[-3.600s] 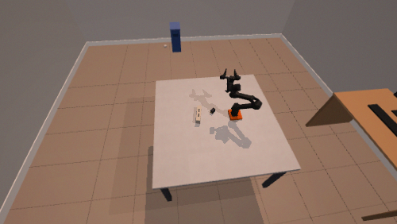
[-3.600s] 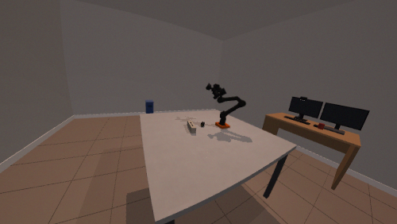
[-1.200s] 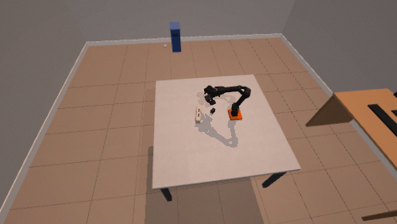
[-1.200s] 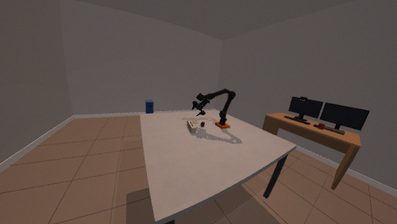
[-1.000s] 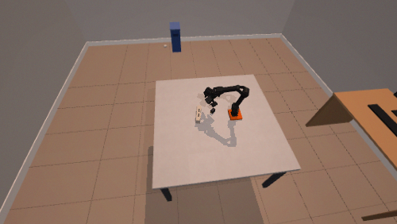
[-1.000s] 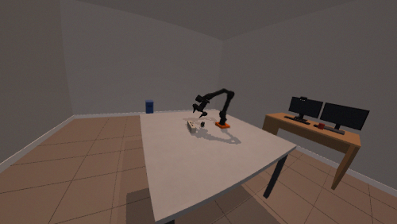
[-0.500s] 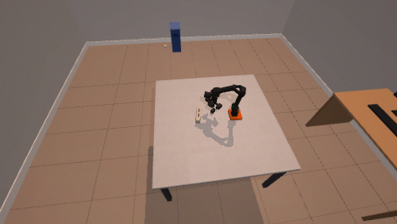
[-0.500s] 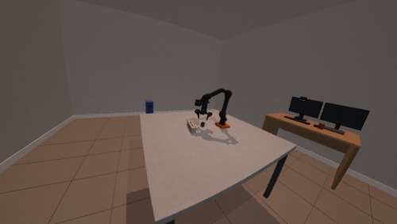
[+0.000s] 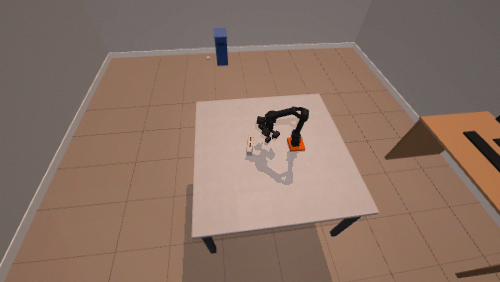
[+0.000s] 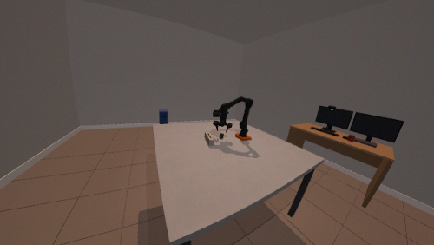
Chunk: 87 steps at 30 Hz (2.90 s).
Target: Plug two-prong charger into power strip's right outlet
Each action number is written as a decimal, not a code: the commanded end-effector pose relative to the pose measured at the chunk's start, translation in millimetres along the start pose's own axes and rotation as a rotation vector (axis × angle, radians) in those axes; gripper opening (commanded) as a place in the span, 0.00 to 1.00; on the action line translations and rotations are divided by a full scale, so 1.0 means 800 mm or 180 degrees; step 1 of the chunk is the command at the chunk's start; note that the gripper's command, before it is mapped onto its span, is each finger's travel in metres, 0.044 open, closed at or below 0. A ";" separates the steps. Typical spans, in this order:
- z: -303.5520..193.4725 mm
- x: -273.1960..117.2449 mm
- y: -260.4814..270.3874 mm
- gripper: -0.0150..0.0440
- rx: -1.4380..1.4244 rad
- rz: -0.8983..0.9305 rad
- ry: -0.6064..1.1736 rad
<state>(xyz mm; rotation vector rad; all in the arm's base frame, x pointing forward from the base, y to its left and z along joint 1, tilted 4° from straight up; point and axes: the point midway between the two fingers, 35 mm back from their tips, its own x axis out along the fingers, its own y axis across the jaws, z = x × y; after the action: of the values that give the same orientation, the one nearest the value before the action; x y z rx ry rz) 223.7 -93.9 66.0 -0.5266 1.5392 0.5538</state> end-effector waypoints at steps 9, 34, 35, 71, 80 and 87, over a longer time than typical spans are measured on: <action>0.001 0.024 0.003 1.00 -0.0013 0.0054 0.0008; 0.003 0.068 0.005 1.00 -0.0013 0.0055 0.0008; 0.003 0.068 0.005 1.00 -0.0013 0.0055 0.0008; -0.004 0.001 0.003 0.25 -0.0013 0.0052 0.0010; -0.002 -0.001 0.003 0.25 0.0128 0.0061 0.0006; 0.004 0.004 0.003 0.25 0.0418 0.0078 -0.0002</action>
<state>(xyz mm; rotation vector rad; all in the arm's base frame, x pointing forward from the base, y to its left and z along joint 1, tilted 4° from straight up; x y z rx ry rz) 221.6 -91.5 64.8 -0.4424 1.5680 0.4937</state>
